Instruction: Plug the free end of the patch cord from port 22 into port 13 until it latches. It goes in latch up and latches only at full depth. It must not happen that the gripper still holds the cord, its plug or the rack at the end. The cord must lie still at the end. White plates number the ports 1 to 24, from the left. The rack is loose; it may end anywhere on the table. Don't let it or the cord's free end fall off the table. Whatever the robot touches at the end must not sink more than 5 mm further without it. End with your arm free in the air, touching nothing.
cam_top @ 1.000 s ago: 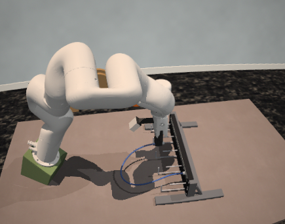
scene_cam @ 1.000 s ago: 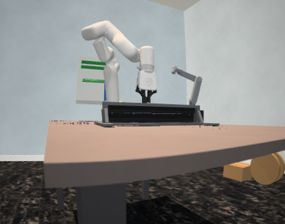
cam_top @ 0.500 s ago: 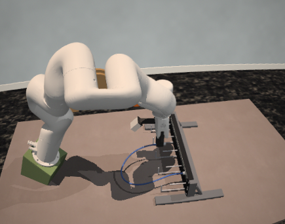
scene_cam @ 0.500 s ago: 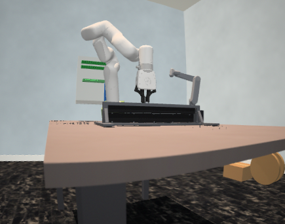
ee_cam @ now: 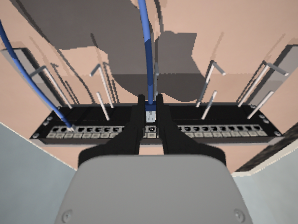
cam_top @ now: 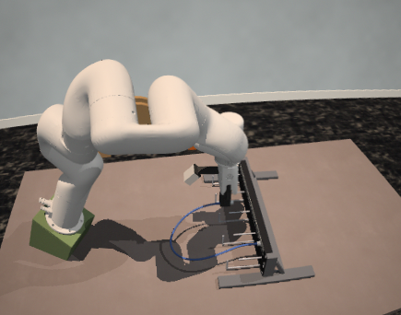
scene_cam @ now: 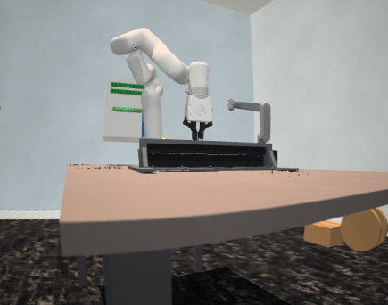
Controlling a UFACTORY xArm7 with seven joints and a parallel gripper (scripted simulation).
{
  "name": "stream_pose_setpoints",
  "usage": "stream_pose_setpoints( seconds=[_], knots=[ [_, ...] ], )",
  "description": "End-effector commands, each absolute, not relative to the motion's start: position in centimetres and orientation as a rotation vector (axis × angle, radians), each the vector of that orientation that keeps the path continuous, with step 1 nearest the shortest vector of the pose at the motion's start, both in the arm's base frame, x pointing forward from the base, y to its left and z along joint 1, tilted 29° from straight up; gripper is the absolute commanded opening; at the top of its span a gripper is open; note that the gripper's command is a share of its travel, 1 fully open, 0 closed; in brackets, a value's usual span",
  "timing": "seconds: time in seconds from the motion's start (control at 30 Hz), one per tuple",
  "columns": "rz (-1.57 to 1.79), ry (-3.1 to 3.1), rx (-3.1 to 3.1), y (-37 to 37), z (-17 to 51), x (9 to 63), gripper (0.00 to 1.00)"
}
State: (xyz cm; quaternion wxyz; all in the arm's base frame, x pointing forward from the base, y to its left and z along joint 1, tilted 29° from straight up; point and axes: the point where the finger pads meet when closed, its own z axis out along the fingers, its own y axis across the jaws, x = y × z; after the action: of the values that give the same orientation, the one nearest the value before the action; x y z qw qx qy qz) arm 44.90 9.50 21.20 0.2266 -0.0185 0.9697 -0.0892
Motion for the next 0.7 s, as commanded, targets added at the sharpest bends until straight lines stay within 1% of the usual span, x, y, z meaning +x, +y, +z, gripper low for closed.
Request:
stream_pose_setpoints(
  seconds=[0.0,0.67],
  knots=[
    [-0.243,2.671,-0.052,9.6,21.3,45.0,0.0],
    [-0.241,2.674,-0.052,9.5,20.5,47.3,0.0]
  ],
)
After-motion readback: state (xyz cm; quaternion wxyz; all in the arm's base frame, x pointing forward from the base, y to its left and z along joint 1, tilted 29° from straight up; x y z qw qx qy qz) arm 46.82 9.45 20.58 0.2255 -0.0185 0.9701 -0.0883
